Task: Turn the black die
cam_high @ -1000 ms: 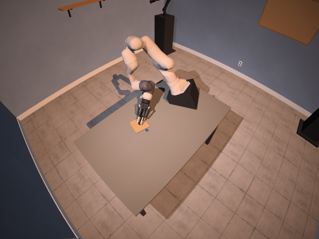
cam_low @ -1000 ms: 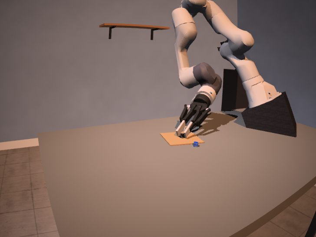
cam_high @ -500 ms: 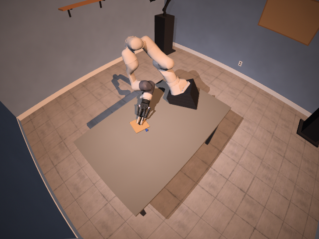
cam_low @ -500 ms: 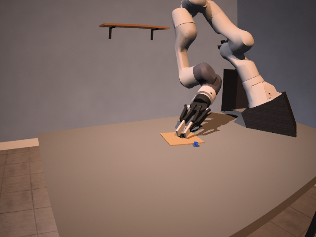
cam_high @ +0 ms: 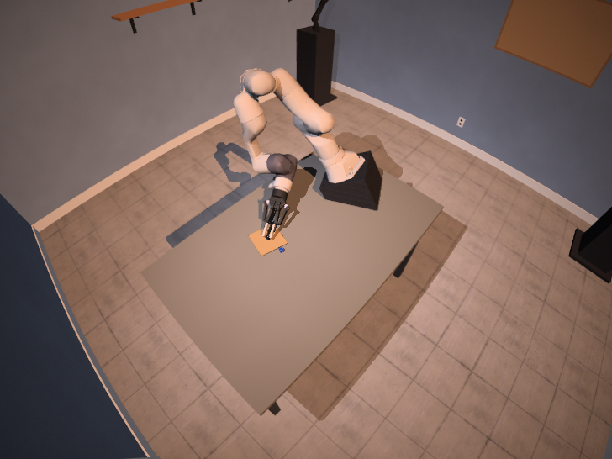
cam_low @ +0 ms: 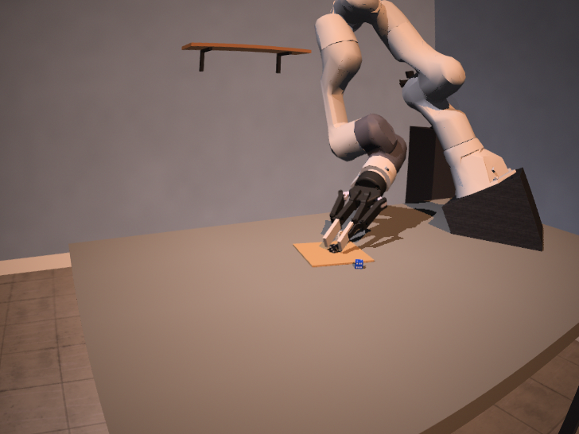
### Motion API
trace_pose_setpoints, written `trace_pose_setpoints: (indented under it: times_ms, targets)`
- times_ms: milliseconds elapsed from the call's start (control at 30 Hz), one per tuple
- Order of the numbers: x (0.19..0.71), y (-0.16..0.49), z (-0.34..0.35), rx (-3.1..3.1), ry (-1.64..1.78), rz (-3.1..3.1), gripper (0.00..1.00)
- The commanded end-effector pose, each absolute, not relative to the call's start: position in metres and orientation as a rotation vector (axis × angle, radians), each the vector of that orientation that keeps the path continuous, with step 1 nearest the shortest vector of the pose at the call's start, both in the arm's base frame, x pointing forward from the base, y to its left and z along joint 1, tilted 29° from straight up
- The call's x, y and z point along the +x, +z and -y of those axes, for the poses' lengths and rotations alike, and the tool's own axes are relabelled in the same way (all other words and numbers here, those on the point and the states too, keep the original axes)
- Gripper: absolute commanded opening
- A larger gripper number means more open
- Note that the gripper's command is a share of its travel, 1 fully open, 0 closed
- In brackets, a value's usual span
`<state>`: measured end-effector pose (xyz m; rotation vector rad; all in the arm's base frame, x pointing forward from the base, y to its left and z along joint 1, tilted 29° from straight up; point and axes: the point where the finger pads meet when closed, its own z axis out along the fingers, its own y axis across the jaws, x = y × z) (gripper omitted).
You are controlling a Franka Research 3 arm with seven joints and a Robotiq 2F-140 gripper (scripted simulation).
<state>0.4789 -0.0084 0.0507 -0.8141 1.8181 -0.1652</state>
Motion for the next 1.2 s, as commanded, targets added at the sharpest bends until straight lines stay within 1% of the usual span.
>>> trace_pose_setpoints:
  times_ms: [0,200,400,833,1000,1167]
  targets:
    - [0.471,0.055,0.011,-0.818,-0.169,-1.815,0.19]
    - [0.451,0.064,0.017,-0.818,-0.169,-1.815,0.19]
    - [0.443,0.068,0.02,-0.818,-0.169,-1.815,0.19]
    - [0.44,0.07,0.01,-0.821,-0.113,-1.811,0.19]
    - [0.436,0.075,-0.034,-0.838,0.118,-1.81,0.19]
    - [0.431,0.077,-0.055,-0.853,0.234,-1.817,0.19]
